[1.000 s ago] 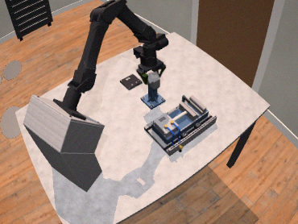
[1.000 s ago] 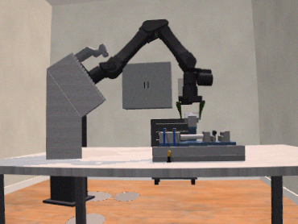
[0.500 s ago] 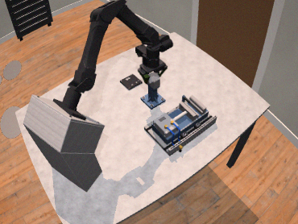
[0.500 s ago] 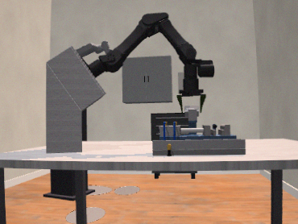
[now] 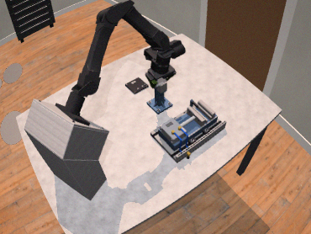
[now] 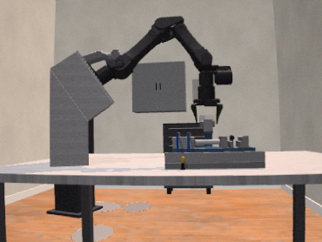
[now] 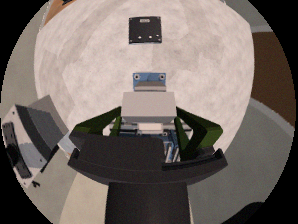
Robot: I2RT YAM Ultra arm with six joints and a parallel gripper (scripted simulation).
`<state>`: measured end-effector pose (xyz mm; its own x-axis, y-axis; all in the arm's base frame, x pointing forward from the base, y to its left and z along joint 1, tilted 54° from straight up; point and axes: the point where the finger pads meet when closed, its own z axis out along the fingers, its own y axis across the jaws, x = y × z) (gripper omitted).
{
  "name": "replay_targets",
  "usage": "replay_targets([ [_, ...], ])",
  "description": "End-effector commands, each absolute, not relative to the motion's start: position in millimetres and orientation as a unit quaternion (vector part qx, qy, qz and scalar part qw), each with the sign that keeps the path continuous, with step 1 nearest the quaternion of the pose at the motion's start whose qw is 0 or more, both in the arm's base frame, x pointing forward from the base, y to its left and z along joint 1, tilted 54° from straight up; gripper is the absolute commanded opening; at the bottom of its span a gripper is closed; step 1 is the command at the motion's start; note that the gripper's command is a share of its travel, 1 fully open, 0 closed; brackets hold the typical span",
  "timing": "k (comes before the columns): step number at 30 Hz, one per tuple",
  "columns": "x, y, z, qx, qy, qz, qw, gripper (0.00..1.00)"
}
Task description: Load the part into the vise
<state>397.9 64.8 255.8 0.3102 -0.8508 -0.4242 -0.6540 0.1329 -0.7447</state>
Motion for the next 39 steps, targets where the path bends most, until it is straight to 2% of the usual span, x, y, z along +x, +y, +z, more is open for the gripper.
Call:
replay_targets([
  [1,395.3,66.1,263.9,-0.654,0.553,-0.087,0.508,0.81],
  [26,393.6,65.8,279.2,-0.662,0.486,-0.031,0.570,0.81],
  [39,396.9,64.6,265.9,-0.658,0.466,0.024,0.590,0.81],
])
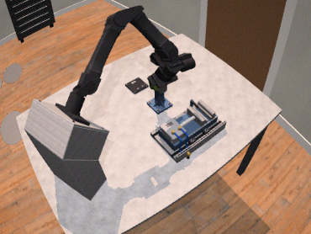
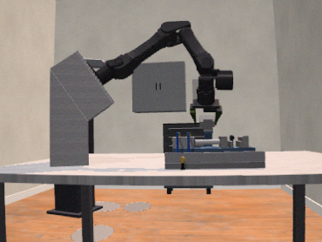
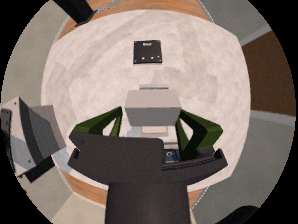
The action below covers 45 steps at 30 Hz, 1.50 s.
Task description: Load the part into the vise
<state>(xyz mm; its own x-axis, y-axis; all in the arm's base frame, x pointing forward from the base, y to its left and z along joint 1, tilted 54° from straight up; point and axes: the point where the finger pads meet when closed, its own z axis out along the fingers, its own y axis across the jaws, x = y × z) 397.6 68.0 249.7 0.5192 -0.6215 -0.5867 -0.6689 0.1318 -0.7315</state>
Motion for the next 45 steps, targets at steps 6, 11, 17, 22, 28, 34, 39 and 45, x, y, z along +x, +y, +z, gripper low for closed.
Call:
replay_targets([
  [6,397.0,64.5,265.9,-0.658,0.457,0.034,0.597,0.81],
  [11,397.0,64.4,265.8,-0.657,0.447,0.045,0.605,0.81],
  [17,397.0,64.3,265.7,-0.656,0.436,0.057,0.613,0.81],
  [22,395.7,64.6,269.0,-0.657,0.428,0.059,0.618,0.81],
  [28,397.1,64.1,265.6,-0.654,0.423,0.071,0.623,0.81],
  [34,396.0,64.4,268.2,-0.655,0.415,0.074,0.627,0.81],
  [39,396.8,64.2,266.4,-0.654,0.414,0.078,0.628,0.81],
  [45,395.7,64.4,269.0,-0.654,0.409,0.079,0.632,0.81],
])
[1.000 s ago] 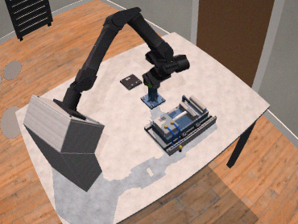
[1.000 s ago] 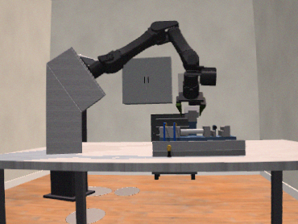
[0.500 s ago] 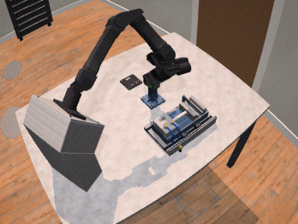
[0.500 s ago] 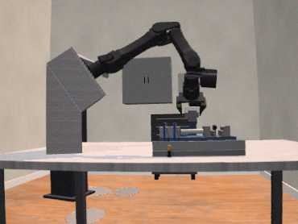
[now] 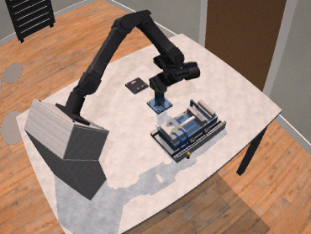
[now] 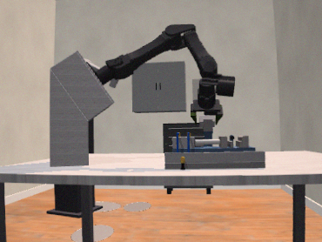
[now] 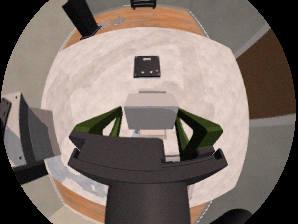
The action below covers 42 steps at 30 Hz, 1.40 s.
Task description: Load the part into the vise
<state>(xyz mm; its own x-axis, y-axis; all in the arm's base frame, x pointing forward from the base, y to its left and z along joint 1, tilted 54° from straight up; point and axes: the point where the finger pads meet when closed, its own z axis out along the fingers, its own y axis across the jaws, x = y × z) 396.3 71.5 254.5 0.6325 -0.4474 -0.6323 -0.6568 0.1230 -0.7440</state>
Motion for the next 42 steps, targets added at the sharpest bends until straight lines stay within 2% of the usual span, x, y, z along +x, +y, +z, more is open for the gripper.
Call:
replay_targets([
  [1,396.2,64.2,267.7,-0.654,0.409,0.081,0.631,0.81],
  [42,396.9,64.0,266.2,-0.652,0.408,0.085,0.633,0.81],
])
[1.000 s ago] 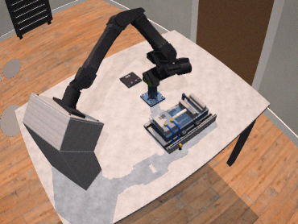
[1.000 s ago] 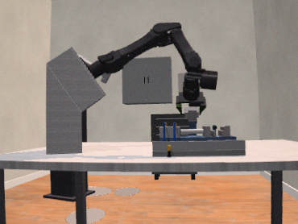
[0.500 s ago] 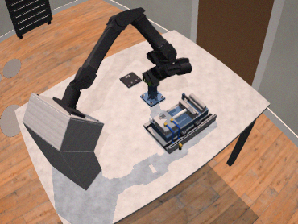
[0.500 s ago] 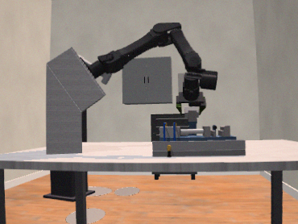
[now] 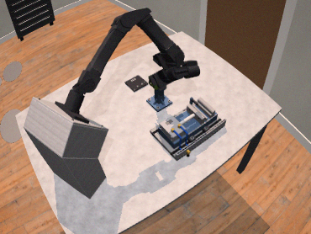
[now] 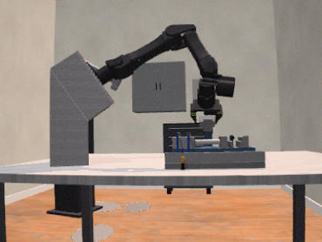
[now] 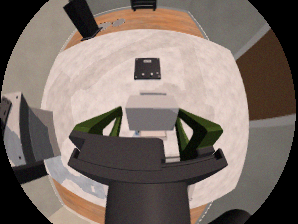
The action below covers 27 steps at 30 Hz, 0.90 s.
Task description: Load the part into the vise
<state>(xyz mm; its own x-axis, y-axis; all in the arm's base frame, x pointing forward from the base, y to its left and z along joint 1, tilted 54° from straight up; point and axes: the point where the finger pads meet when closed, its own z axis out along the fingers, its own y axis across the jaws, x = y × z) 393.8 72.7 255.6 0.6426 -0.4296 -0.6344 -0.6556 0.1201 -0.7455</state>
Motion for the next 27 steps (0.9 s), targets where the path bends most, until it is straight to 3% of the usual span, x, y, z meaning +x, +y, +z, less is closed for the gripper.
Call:
replay_targets([
  [1,396.9,64.0,266.2,-0.652,0.408,0.085,0.633,0.81],
  [15,396.9,64.0,266.2,-0.652,0.408,0.085,0.633,0.81],
  [16,396.9,64.0,266.2,-0.652,0.408,0.085,0.633,0.00],
  [27,394.5,64.7,272.0,-0.655,0.403,0.079,0.635,0.00],
])
